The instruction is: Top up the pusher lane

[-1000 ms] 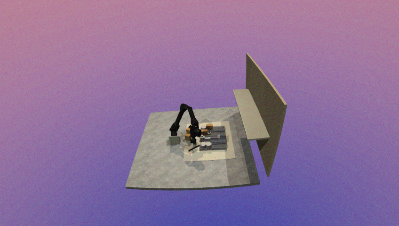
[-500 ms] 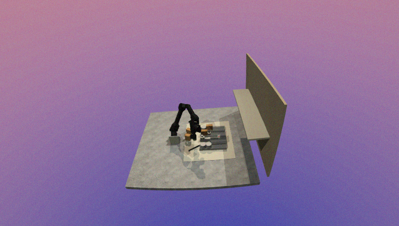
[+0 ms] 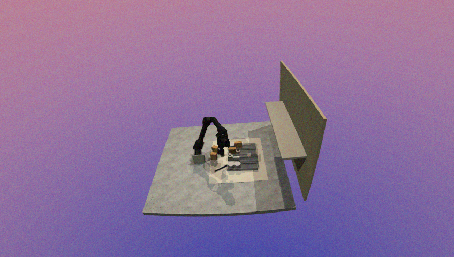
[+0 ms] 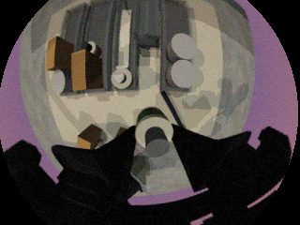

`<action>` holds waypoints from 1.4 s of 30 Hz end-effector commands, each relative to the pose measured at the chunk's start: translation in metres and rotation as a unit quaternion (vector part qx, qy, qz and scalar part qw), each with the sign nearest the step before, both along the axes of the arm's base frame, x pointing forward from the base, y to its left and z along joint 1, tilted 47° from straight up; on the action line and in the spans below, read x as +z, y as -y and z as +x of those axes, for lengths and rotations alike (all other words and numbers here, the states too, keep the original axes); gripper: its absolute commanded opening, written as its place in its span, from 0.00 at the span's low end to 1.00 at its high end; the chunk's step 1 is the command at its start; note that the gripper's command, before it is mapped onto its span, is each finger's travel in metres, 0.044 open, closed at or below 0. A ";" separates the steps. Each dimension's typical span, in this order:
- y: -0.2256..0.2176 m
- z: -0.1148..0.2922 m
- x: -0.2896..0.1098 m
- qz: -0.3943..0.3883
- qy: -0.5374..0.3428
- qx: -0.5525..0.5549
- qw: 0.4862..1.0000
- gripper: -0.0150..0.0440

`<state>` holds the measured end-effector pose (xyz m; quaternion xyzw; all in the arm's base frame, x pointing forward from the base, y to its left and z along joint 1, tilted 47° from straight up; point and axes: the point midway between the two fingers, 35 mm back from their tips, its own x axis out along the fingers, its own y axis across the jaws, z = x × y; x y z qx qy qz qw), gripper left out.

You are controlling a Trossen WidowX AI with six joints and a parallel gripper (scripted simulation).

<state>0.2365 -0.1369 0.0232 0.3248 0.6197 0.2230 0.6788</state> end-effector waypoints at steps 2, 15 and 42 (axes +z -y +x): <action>-0.023 0.013 0.005 0.003 -0.004 -0.005 1.000 0.25; -0.065 0.032 0.010 0.009 -0.008 -0.009 1.000 0.25; -0.078 0.042 -0.004 0.010 -0.008 -0.009 1.000 0.25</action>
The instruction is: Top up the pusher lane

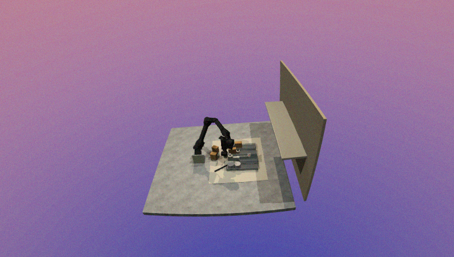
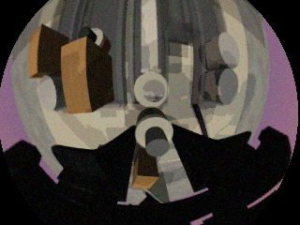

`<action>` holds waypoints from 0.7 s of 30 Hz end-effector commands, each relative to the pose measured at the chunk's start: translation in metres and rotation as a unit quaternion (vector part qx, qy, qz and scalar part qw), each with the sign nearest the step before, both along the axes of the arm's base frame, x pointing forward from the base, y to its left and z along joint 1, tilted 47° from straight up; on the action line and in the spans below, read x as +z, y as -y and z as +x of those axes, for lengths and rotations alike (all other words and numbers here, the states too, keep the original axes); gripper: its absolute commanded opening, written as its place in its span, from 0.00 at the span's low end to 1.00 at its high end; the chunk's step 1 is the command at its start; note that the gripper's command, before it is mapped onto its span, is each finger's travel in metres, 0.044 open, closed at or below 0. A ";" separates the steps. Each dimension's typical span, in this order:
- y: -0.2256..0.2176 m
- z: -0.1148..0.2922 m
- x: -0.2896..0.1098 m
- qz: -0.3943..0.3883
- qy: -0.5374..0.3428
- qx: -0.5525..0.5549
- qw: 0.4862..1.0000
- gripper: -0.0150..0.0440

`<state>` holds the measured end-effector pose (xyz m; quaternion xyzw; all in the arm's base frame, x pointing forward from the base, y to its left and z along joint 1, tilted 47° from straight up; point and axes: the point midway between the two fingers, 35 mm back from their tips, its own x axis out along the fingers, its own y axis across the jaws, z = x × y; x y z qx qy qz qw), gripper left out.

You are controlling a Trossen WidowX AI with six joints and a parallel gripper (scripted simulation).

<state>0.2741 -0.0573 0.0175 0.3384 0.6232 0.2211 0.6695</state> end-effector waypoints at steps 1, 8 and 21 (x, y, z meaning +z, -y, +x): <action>0.002 0.005 0.002 -0.001 0.004 -0.003 1.000 0.25; 0.003 0.008 0.002 -0.001 0.004 -0.003 1.000 0.25; 0.004 0.015 0.002 -0.001 0.004 -0.003 1.000 0.25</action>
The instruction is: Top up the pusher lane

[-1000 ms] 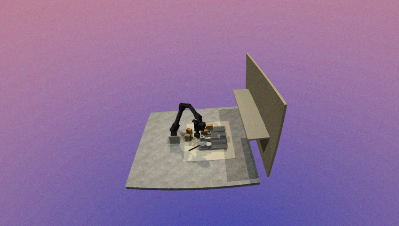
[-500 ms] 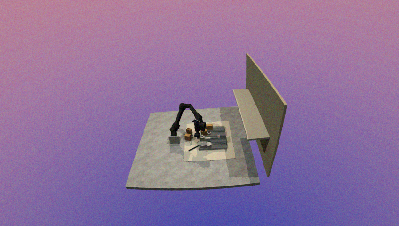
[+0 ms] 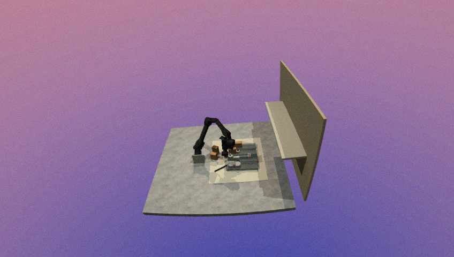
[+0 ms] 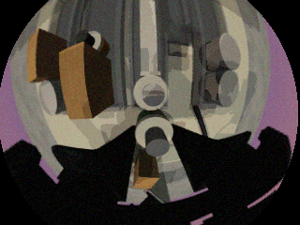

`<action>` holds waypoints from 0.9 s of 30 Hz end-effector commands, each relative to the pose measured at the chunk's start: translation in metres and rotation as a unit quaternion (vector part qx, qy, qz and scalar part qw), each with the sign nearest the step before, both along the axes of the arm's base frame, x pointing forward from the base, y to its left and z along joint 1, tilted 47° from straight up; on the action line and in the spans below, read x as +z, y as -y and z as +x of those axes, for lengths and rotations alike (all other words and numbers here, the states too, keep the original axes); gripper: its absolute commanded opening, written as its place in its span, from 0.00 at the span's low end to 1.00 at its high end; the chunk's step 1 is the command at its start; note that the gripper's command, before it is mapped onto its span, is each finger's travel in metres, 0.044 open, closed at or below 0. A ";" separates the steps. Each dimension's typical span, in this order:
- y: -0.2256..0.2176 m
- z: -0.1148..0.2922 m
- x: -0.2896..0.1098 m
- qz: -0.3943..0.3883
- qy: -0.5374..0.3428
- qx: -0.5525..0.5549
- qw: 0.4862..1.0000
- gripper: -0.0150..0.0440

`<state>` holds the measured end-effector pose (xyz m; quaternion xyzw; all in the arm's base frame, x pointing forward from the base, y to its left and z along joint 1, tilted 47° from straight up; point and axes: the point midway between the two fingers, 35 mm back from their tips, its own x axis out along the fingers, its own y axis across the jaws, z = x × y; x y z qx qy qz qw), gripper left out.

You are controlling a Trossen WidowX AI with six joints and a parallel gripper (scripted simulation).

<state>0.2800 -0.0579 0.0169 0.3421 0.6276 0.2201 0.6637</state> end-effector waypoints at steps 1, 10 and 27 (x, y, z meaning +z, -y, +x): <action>0.003 0.009 0.002 -0.004 0.012 -0.003 1.000 0.25; 0.004 0.014 0.003 -0.004 0.012 -0.003 1.000 0.25; 0.006 0.022 0.003 -0.004 0.012 -0.003 1.000 0.25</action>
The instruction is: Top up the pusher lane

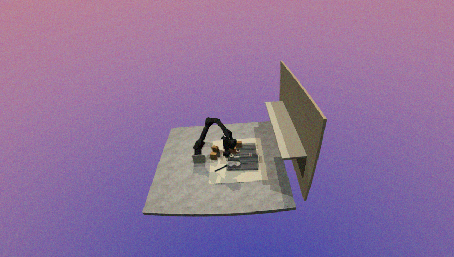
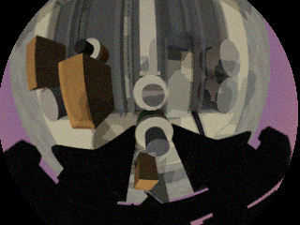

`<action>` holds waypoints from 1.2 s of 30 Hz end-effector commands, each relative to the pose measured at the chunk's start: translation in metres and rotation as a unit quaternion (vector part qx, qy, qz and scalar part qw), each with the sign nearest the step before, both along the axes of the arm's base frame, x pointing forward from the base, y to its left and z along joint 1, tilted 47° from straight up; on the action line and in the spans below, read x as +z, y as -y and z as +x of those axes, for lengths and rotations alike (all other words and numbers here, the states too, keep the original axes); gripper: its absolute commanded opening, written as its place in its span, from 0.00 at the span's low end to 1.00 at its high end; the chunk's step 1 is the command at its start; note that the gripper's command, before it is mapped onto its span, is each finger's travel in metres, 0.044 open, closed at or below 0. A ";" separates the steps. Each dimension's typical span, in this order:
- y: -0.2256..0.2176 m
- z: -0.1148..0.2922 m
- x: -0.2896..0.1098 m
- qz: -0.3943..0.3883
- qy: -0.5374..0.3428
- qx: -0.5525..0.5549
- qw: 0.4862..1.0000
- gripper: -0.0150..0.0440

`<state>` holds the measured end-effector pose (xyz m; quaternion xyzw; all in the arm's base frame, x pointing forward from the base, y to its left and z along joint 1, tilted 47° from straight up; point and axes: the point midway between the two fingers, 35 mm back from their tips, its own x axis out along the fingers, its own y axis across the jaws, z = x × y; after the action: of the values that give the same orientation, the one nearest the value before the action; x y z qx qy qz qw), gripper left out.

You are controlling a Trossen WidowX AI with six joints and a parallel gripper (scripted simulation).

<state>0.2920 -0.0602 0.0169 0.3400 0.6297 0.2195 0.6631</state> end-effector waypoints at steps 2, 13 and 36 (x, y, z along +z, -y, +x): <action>0.004 0.011 0.004 -0.002 0.014 -0.004 1.000 0.25; 0.005 0.016 0.004 -0.002 0.014 -0.004 1.000 0.25; 0.007 0.027 0.007 -0.002 0.014 -0.004 1.000 0.25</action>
<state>0.3078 -0.0634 0.0182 0.3396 0.6317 0.2195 0.6614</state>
